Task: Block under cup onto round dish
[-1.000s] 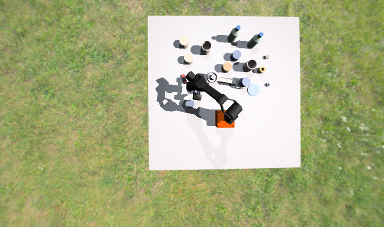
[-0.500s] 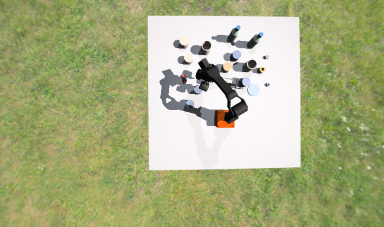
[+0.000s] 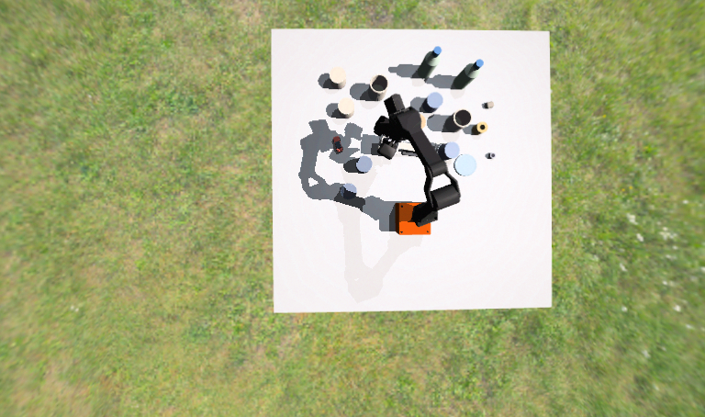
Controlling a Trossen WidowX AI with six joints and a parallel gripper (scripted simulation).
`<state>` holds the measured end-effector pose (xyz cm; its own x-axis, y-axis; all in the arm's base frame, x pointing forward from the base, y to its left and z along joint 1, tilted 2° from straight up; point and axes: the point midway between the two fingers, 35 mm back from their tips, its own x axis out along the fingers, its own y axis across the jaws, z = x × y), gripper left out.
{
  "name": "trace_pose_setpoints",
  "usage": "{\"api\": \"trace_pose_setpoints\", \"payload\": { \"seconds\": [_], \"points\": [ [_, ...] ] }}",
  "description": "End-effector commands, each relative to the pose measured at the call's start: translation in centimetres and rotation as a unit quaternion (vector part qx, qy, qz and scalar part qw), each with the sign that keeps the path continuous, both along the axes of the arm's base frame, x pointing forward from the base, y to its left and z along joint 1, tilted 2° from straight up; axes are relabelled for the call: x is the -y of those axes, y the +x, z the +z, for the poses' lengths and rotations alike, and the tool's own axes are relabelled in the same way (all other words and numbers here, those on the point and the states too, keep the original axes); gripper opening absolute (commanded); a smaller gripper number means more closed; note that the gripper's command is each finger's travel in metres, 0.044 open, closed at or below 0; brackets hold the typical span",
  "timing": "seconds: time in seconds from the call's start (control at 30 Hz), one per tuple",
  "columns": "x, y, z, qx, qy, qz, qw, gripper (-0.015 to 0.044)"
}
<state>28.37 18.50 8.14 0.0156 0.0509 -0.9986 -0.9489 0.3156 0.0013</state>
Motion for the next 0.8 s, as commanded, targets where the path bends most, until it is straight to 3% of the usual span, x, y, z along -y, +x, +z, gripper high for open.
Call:
{"api": "trace_pose_setpoints", "payload": {
  "seconds": [0.0,0.77],
  "points": [
    [0.1,-0.1,-1.1,-0.009,-0.004,0.001,1.000,0.0260],
    [0.0,-0.1,-4.4,-0.009,-0.004,0.001,1.000,0.0260]
  ]
}}
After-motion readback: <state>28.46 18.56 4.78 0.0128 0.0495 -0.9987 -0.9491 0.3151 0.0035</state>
